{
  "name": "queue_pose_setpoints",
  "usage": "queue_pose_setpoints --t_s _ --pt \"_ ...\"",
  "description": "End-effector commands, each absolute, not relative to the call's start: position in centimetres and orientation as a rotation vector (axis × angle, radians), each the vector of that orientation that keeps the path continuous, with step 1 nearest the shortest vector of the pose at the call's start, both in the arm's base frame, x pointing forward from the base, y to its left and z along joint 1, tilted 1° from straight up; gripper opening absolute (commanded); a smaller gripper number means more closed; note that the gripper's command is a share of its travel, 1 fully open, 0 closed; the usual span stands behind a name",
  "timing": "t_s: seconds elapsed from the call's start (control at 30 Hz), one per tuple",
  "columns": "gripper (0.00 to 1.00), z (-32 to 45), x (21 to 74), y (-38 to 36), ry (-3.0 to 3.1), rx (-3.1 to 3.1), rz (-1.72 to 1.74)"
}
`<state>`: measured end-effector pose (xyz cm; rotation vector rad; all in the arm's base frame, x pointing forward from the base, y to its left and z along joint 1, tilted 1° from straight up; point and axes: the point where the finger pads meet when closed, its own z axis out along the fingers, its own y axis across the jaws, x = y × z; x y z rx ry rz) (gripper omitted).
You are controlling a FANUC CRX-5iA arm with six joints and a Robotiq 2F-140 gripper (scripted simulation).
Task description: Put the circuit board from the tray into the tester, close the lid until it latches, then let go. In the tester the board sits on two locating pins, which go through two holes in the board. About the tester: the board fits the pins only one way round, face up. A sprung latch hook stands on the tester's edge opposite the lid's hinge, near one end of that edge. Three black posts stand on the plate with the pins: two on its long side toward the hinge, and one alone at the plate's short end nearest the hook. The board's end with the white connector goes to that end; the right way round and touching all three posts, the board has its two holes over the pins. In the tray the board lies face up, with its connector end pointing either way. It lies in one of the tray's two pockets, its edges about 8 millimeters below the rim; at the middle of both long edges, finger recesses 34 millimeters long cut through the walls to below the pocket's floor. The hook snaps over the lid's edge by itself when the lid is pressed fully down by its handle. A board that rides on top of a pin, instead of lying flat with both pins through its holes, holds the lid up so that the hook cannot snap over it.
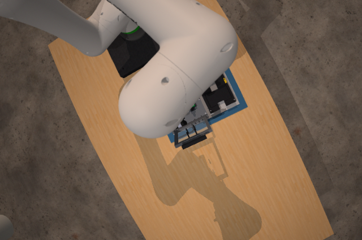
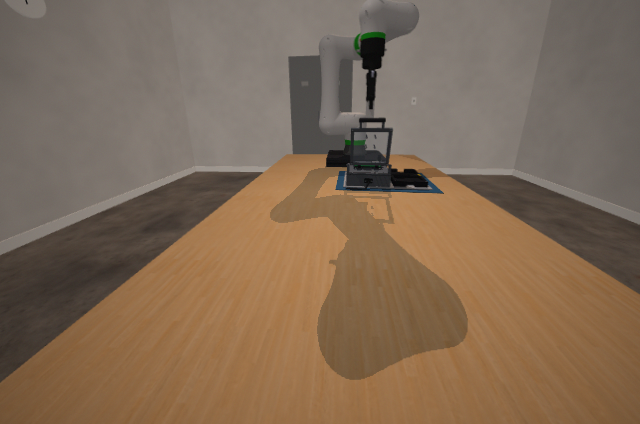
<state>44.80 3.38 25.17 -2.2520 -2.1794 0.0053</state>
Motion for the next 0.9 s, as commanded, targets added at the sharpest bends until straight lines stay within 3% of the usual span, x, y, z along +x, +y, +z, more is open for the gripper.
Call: queue_pose_setpoints --t_s 0.0,0.8,0.83,0.87 --pt "0.58 25.6 44.8 3.4 -2.179 -2.252 0.006" --pt "0.58 28.7 44.8 3.4 -2.179 -2.252 0.006" --pt "0.30 28.7 44.8 3.4 -2.179 -2.252 0.006" --pt "0.30 28.7 44.8 3.4 -2.179 -2.252 0.006"
